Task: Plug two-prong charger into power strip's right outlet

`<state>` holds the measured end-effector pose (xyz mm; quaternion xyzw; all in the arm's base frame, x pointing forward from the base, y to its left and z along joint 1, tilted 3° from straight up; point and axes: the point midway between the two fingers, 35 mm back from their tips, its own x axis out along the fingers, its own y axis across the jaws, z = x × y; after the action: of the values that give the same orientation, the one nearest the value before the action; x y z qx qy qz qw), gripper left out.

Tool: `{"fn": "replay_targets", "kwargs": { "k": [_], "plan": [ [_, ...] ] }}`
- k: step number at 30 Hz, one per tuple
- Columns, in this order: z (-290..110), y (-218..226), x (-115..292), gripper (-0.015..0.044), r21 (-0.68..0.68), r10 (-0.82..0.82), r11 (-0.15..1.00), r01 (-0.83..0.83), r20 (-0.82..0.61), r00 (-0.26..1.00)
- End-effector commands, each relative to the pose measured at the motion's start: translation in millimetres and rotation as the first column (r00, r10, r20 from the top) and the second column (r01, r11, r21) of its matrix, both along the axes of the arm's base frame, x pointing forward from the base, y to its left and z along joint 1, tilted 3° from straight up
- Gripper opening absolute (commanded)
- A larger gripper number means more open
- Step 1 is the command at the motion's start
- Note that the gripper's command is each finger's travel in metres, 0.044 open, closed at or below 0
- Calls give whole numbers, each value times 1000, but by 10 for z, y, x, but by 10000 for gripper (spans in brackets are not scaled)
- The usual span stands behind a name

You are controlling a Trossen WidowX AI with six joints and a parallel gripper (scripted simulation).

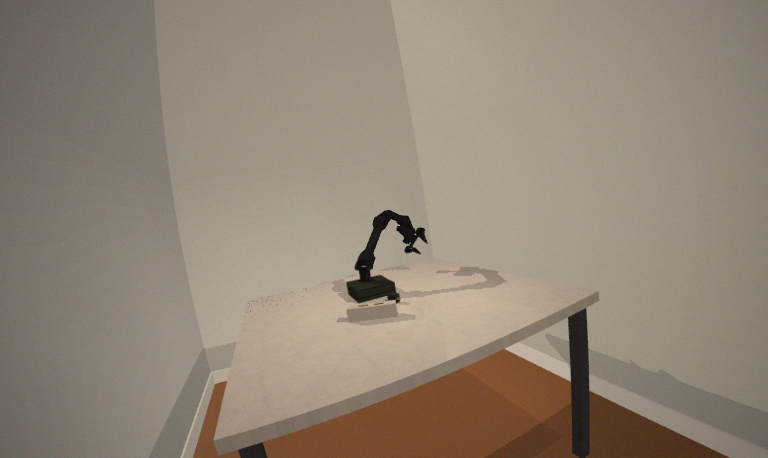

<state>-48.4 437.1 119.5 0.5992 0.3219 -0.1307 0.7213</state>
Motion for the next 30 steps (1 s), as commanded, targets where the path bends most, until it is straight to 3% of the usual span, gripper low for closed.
{"fn": "replay_targets", "kwargs": {
  "k": [1,15,30],
  "plan": [
    [-1,-1,9,426,2,-4,1000,4,-1,1000],
    [-52,-108,689,440,145,-315,932,332,-130,940],
    [-113,-349,1389,440,262,-603,698,666,-288,744]
  ]
}}
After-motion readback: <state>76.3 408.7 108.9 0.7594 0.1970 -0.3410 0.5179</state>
